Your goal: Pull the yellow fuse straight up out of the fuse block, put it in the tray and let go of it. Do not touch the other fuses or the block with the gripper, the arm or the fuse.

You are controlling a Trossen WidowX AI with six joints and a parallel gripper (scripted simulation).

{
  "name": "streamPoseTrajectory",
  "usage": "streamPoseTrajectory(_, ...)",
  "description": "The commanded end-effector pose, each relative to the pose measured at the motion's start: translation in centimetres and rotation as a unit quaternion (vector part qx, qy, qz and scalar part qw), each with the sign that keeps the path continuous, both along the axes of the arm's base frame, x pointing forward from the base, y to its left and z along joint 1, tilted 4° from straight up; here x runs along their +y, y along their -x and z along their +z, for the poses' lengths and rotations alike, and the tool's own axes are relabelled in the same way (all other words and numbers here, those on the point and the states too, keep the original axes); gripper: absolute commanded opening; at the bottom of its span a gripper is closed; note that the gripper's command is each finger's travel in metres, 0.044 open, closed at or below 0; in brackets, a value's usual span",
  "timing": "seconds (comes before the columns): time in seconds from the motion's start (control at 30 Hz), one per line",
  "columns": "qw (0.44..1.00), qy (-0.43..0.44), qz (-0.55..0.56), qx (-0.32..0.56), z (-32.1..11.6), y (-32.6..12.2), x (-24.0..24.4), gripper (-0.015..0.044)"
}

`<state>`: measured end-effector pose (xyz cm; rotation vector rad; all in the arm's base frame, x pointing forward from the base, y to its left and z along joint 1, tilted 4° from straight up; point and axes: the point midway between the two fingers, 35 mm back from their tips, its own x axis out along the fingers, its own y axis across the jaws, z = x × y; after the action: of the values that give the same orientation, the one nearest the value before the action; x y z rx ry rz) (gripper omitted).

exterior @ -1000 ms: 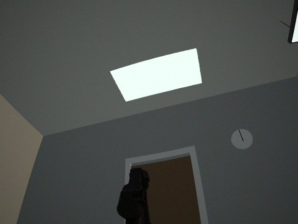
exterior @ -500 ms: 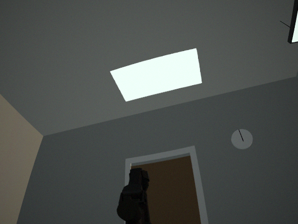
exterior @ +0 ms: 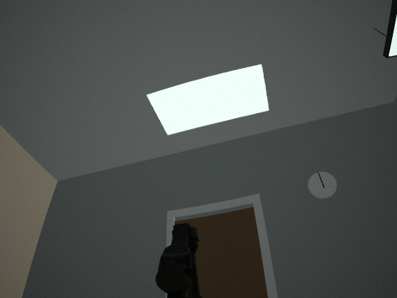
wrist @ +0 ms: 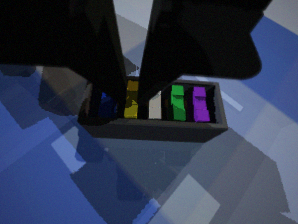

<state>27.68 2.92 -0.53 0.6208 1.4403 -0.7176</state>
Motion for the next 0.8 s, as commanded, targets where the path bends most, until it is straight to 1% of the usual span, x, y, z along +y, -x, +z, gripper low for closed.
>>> streamPoseTrajectory(0.0, 1.000, 0.000, 0.000, 0.000, 0.2, 0.0, 0.0, 0.0000)
streamPoseTrajectory(0.77, 1.000, 0.001, 0.000, 0.000, 1.3, -0.1, 0.1, 0.0000)
